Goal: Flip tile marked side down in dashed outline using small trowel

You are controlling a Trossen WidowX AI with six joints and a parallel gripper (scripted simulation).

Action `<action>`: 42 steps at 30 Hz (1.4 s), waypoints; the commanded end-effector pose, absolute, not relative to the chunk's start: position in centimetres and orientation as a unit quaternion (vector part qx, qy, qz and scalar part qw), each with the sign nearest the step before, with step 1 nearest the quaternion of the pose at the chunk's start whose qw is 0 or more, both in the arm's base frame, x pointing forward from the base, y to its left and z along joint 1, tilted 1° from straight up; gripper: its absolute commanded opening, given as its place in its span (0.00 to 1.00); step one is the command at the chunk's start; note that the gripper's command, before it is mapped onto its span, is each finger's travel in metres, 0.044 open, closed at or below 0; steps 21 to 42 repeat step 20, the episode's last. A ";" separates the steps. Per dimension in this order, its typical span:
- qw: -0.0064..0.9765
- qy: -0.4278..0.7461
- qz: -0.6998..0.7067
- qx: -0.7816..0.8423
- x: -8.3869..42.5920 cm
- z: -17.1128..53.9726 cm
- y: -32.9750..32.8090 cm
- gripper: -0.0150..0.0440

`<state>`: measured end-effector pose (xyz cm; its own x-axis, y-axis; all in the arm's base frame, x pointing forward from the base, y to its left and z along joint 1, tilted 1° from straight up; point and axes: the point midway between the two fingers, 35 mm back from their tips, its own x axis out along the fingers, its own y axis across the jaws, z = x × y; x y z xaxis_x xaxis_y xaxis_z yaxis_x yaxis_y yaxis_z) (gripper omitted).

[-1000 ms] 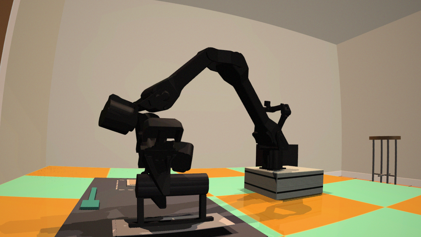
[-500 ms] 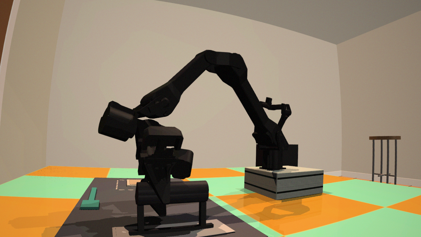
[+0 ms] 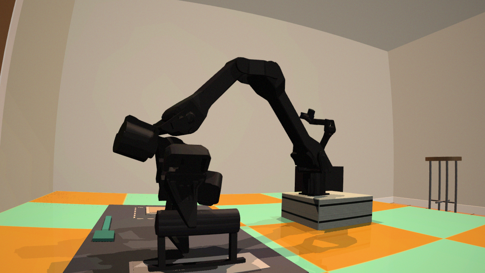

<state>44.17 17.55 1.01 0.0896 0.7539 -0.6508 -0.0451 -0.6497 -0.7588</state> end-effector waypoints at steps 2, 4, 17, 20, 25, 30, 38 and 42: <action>0.321 -0.269 0.619 -0.665 44.2 1.6 16.8 0.76; 0.320 -0.268 0.619 -0.665 44.1 2.5 15.8 0.76; 0.322 -0.263 0.620 -0.665 41.9 8.3 12.4 0.76; 0.323 -0.261 0.620 -0.666 39.2 12.3 11.7 0.76; 0.323 -0.261 0.620 -0.666 39.2 12.3 11.7 0.76; 0.323 -0.261 0.620 -0.666 39.2 12.3 11.7 0.76; 0.323 -0.261 0.620 -0.666 39.2 12.3 11.7 0.76; 0.323 -0.261 0.620 -0.666 39.2 12.3 11.7 0.76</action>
